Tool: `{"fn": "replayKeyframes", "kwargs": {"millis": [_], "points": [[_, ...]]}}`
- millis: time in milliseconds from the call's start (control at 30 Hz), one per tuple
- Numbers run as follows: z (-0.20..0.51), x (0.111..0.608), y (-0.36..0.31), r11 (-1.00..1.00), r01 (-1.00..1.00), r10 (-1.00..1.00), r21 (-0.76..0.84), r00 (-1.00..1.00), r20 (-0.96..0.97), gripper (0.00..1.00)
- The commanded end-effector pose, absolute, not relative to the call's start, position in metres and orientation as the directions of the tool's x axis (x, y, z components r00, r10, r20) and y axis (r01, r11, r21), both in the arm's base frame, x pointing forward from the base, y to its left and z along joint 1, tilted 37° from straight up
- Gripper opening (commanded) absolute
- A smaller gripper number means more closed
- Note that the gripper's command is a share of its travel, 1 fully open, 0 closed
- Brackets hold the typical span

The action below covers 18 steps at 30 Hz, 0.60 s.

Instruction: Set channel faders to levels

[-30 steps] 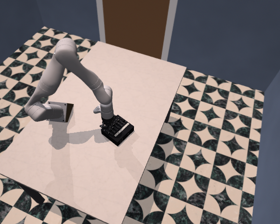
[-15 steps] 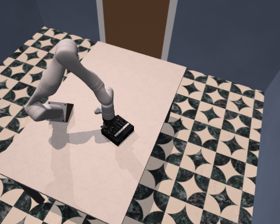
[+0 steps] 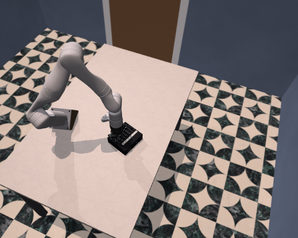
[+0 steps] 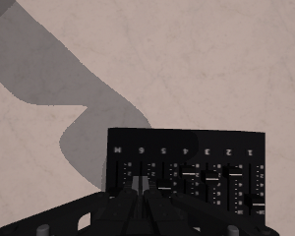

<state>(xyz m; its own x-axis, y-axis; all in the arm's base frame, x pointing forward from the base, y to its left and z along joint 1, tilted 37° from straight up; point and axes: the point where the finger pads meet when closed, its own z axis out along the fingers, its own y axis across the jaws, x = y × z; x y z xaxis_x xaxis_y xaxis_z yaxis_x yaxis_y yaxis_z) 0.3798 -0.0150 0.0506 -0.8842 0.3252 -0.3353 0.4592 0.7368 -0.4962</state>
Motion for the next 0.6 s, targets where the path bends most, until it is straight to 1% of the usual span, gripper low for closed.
{"fn": "replayKeyframes", "kwargs": {"millis": [0, 567], "points": [[0.0514, 0.382, -0.0154, 0.737, 0.461, 0.326, -0.494, -0.883, -0.338, 0.0], [0.0524, 0.3846, -0.0164, 0.737, 0.461, 0.326, -0.494, -0.883, -0.338, 0.0]]}}
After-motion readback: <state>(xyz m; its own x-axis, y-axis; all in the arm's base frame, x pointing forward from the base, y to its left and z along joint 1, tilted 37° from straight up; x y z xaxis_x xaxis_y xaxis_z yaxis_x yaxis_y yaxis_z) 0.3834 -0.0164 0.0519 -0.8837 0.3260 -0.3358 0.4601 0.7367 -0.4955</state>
